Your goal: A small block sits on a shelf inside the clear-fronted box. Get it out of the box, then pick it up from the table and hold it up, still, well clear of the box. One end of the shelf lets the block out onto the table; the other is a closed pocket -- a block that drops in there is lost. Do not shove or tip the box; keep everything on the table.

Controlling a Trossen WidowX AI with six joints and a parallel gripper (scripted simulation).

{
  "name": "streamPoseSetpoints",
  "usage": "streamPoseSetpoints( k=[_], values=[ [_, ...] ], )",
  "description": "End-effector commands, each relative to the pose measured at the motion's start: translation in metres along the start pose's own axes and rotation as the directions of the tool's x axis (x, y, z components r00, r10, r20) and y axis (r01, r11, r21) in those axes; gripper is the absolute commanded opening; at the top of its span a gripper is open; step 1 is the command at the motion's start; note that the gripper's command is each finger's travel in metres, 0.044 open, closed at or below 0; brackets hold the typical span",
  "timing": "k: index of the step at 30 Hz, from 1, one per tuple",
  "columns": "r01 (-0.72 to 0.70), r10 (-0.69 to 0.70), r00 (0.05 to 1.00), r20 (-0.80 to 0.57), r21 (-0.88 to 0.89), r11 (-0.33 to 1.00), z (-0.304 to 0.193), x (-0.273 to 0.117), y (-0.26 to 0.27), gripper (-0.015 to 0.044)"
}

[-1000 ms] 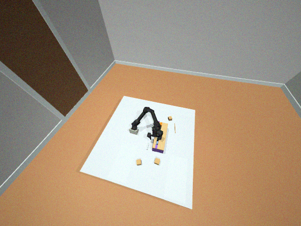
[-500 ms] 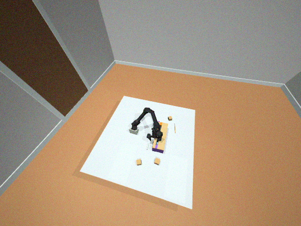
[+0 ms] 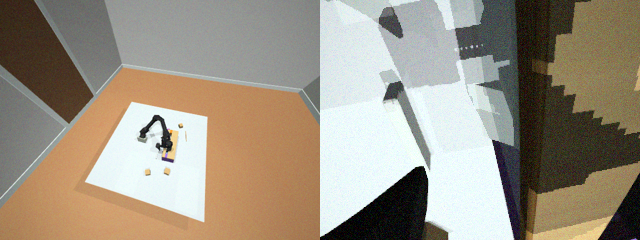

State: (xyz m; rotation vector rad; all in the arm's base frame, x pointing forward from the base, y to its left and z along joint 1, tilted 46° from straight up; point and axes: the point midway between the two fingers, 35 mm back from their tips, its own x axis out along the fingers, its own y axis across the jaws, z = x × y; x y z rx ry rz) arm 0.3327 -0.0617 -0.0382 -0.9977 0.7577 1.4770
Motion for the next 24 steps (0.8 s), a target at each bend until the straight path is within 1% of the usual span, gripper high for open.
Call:
streamPoseSetpoints(
  k=[1, 11, 13, 18, 22, 23, 24],
  values=[
    [-0.007, 0.007, 1.000, 0.000, -0.005, 1.000, -0.004, 0.004, 0.001, 0.0400],
    [-0.007, 0.007, 1.000, 0.000, -0.005, 1.000, -0.013, 0.004, 0.001, 0.0400],
    [-0.007, 0.007, 1.000, 0.000, -0.004, 1.000, -0.017, -0.006, 0.000, 0.0400],
    [-0.005, 0.005, 1.000, 0.000, 0.000, 1.000, -0.031, -0.053, 0.000, 0.0400],
    [0.009, -0.009, 1.000, -0.005, 0.009, 1.000, -0.033, -0.052, -0.001, 0.0400],
    [0.010, -0.010, 1.000, -0.003, 0.027, 1.000, -0.033, -0.052, -0.001, 0.0374],
    [0.013, -0.013, 1.000, 0.001, 0.081, 0.997, -0.034, -0.052, -0.001, 0.0348]
  ],
)
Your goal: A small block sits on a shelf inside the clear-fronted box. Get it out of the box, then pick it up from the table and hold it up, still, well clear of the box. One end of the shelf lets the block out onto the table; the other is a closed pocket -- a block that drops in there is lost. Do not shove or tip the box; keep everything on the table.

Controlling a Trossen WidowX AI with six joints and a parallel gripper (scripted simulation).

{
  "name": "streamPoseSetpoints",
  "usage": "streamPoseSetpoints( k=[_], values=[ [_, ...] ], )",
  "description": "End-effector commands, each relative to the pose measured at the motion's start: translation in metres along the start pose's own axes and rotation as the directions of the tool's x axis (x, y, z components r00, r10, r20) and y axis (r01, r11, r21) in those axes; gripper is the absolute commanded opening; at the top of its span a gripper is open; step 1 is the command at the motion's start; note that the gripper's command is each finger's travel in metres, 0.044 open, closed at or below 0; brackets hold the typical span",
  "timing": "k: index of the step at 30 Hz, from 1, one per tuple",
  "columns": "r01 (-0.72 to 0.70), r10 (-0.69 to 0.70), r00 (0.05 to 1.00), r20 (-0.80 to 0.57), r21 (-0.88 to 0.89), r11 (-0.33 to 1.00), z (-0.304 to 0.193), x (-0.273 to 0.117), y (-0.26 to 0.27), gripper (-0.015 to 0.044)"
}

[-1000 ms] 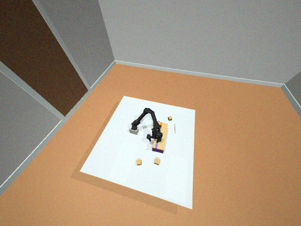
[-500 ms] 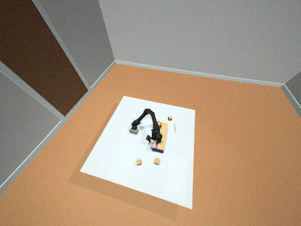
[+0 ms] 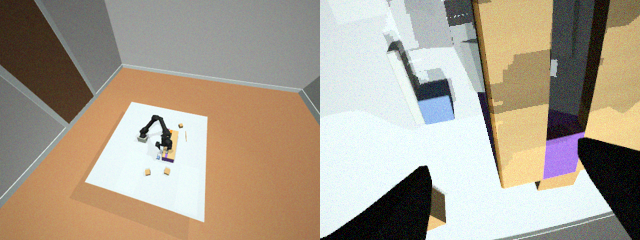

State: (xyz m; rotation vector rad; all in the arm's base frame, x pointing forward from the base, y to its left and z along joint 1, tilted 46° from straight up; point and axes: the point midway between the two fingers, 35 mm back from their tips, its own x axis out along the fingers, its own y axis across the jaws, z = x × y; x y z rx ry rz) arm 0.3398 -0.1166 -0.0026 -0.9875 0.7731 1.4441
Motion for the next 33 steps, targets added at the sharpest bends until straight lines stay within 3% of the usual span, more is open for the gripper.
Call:
streamPoseSetpoints(
  k=[1, 3, 7, 11, 15, 19, 24, 28, 33],
  values=[
    [-0.003, 0.000, 1.000, 0.018, 0.142, 0.990, -0.001, 0.004, 0.002, 0.0321],
    [-0.002, -0.012, 0.999, 0.037, 0.352, 0.936, -0.004, 0.005, 0.004, 0.0285],
    [-0.027, -0.037, 0.997, 0.074, 0.713, 0.701, -0.011, 0.006, 0.009, 0.0285],
    [-0.081, -0.065, 0.992, 0.109, 0.938, 0.337, -0.017, 0.007, 0.013, 0.0285],
    [-0.152, -0.096, 0.985, 0.143, 0.985, -0.086, -0.023, 0.008, 0.017, 0.0285],
    [-0.217, -0.129, 0.976, 0.176, 0.845, -0.489, -0.028, 0.009, 0.022, 0.0285],
    [-0.255, -0.173, 0.961, 0.214, 0.452, -0.855, -0.035, 0.010, 0.027, 0.0285],
    [-0.235, -0.209, 0.948, 0.240, 0.083, -0.968, -0.040, 0.010, 0.031, 0.0285],
    [-0.162, -0.247, 0.932, 0.264, -0.306, -0.938, -0.045, 0.010, 0.035, 0.0285]
  ],
)
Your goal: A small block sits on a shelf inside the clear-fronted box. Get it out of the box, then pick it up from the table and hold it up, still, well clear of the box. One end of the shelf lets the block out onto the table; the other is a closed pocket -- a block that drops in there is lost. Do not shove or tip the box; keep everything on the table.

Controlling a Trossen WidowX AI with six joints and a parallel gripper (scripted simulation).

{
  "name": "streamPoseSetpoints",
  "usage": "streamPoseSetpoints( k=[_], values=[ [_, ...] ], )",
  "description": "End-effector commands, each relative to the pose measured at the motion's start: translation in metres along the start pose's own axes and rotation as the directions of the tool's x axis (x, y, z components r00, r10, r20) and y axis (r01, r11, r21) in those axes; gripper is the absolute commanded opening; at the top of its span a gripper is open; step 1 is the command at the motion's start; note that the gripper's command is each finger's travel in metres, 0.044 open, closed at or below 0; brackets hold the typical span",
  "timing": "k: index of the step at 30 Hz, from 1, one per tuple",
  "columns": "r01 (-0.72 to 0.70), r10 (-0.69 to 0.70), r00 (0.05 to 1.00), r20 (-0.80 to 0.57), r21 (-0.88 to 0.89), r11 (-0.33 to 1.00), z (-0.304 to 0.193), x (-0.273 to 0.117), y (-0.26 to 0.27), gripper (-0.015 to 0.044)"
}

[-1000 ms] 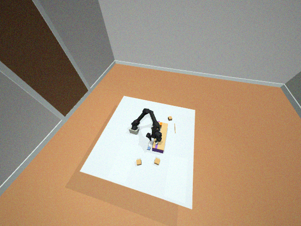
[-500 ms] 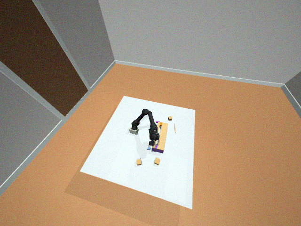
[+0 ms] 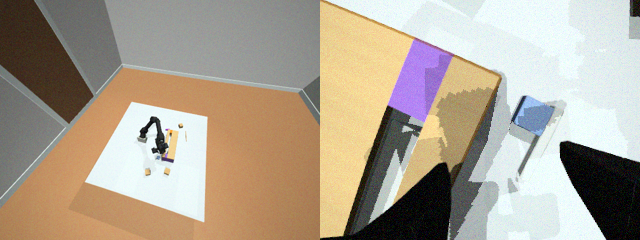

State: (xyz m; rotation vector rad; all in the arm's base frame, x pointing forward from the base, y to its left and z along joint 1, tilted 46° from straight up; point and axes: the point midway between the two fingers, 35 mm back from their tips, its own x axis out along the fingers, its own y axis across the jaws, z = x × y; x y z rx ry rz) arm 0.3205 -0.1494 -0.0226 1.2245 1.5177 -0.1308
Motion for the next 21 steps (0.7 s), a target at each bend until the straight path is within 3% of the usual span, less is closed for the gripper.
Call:
streamPoseSetpoints(
  k=[1, 8, 16, 21],
  values=[
    [-0.049, 0.117, 0.993, -0.025, 0.809, 0.586, 0.003, 0.002, -0.016, 0.0285],
    [0.007, 0.182, 0.983, -0.020, 0.997, 0.071, 0.006, 0.000, -0.024, 0.0285],
    [0.139, 0.249, 0.968, -0.009, 0.849, -0.510, 0.009, -0.003, -0.033, 0.0285],
    [0.155, 0.255, 0.967, -0.008, 0.814, -0.561, 0.009, -0.003, -0.034, 0.0285]
  ],
)
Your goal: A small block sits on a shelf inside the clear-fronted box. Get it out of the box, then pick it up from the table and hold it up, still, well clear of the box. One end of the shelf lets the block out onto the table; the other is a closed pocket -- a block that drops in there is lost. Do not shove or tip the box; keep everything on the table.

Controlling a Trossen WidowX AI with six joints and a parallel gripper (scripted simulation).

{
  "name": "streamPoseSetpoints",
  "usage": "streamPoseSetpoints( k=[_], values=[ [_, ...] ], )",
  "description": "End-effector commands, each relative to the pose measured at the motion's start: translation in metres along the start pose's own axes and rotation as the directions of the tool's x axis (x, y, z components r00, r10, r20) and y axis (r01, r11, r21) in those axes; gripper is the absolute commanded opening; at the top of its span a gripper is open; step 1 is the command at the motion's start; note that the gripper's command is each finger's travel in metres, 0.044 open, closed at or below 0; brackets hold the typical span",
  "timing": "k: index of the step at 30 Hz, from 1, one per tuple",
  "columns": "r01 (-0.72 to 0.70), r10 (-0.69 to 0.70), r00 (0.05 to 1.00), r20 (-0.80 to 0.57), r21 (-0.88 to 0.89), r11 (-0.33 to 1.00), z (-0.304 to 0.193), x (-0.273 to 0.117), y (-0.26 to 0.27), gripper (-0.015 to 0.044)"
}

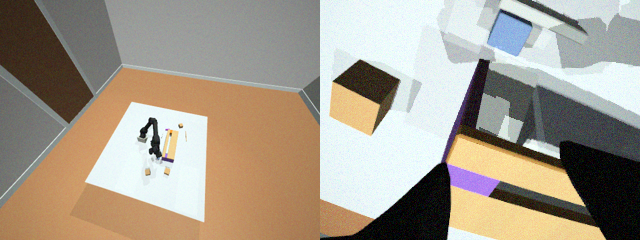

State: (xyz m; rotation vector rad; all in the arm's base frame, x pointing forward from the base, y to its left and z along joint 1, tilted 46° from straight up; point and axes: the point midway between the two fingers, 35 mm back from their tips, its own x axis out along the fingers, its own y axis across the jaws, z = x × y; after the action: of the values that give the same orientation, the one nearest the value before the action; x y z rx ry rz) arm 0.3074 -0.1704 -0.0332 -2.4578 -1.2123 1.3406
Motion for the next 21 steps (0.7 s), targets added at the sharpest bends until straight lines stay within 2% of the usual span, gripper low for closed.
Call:
streamPoseSetpoints(
  k=[1, 11, 18, 21],
  values=[
    [0.050, -0.017, 0.997, -0.070, 0.506, 0.861, 0.010, 0.001, 0.001, 0.0285],
    [0.050, -0.017, 0.997, -0.070, 0.506, 0.861, 0.010, 0.004, 0.001, 0.0285],
    [0.052, -0.018, 0.997, -0.072, 0.506, 0.861, 0.036, 0.082, -0.017, 0.0285],
    [0.053, -0.018, 0.997, -0.073, 0.506, 0.861, 0.039, 0.089, -0.021, 0.0285]
  ],
)
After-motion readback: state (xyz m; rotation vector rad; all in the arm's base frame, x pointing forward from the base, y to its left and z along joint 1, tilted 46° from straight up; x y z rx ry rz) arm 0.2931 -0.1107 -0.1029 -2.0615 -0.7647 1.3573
